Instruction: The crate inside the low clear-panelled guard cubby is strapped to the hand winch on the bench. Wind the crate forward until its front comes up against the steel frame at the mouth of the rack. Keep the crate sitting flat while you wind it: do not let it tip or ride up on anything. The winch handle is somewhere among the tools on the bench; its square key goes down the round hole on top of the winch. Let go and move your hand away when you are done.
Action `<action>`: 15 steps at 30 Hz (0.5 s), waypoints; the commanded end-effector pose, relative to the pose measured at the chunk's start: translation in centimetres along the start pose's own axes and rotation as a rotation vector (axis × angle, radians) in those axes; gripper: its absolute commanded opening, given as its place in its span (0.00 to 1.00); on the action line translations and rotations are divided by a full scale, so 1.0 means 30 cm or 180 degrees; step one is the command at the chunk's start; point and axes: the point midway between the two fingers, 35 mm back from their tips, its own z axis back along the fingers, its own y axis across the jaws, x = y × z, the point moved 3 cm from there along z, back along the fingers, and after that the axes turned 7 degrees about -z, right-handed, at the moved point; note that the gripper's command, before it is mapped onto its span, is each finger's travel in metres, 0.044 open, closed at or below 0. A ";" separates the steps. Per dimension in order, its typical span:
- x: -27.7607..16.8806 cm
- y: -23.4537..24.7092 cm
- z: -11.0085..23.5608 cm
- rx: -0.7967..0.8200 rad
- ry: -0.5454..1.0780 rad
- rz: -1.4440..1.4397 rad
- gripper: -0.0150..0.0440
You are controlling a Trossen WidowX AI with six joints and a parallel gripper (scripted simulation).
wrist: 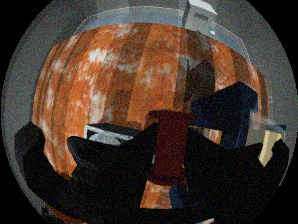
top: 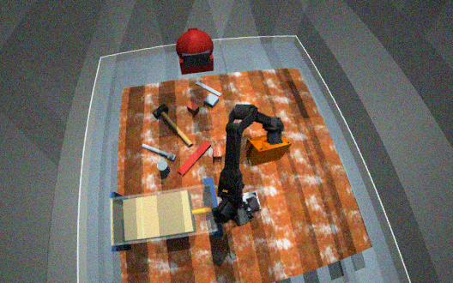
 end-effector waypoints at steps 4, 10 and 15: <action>0.049 0.049 -0.028 0.0063 -0.0073 0.0035 0.25; 0.066 0.073 -0.036 0.0065 -0.0075 0.0036 0.25; 0.078 0.093 -0.041 0.0066 -0.0077 0.0036 0.25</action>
